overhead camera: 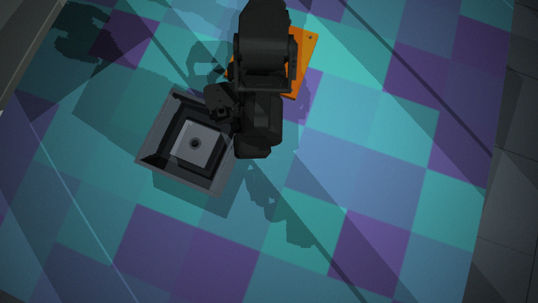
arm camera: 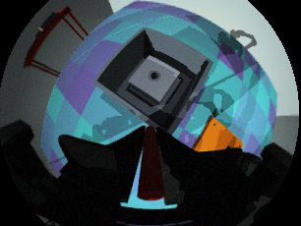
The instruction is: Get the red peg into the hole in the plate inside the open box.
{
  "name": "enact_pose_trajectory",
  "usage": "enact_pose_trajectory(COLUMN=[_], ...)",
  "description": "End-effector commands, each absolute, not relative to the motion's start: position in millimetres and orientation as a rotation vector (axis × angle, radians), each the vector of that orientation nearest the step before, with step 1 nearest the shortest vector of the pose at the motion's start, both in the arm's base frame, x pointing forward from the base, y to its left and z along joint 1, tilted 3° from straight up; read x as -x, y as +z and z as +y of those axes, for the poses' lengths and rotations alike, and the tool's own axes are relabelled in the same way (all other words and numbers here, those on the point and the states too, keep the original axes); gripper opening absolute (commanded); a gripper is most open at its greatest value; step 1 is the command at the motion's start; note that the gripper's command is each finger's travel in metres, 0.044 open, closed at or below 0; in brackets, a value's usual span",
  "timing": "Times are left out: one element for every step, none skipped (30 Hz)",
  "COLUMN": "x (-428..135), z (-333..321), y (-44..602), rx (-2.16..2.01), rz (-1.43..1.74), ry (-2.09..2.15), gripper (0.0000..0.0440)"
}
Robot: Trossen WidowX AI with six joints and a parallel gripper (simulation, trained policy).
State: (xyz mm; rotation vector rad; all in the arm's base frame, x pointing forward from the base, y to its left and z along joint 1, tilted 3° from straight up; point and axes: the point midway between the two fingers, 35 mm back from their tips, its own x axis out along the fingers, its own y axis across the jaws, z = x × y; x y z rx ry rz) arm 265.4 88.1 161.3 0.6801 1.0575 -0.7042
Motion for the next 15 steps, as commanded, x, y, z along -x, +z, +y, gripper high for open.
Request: enact_pose_trajectory(x=[-280.5,-284.1,-287.7,-291.2,-294.7,-298.2,-301.6,-304.9,-308.2,-311.3,-314.4,-317.3,-320.0,-322.6,-325.1], z=[74.5,70.9,67.2,63.5,59.9,56.2,52.6,49.0,45.5,42.0,38.7,35.4,32.3,29.3,26.3], y=[163.2,162.8,162.2,161.5,160.7,159.7,158.5,157.3,155.9,154.4,152.8,151.0,149.1,147.1,145.0], rx=[-0.688,-0.689,-0.69,-0.69,-0.69,-0.689,-0.688,-0.686,-0.684,-0.682,-0.679,-0.676,-0.673,-0.669,-0.665], rz=[1.026,1.022,1.017,1.013,1.01,1.007,1.005,1.004,1.004,1.004,1.005,1.007,1.01,1.014,1.018], ry=[-0.726,-0.731,-0.736,-0.74,-0.744,-0.747,-0.749,-0.751,-0.753,-0.753,-0.753,-0.753,-0.752,-0.75,-0.747], gripper=[0.0,0.0,0.0,0.0,0.0,0.0,0.0,0.0,0.0,0.0,0.0,0.0,0.0001,0.0001,0.0001])
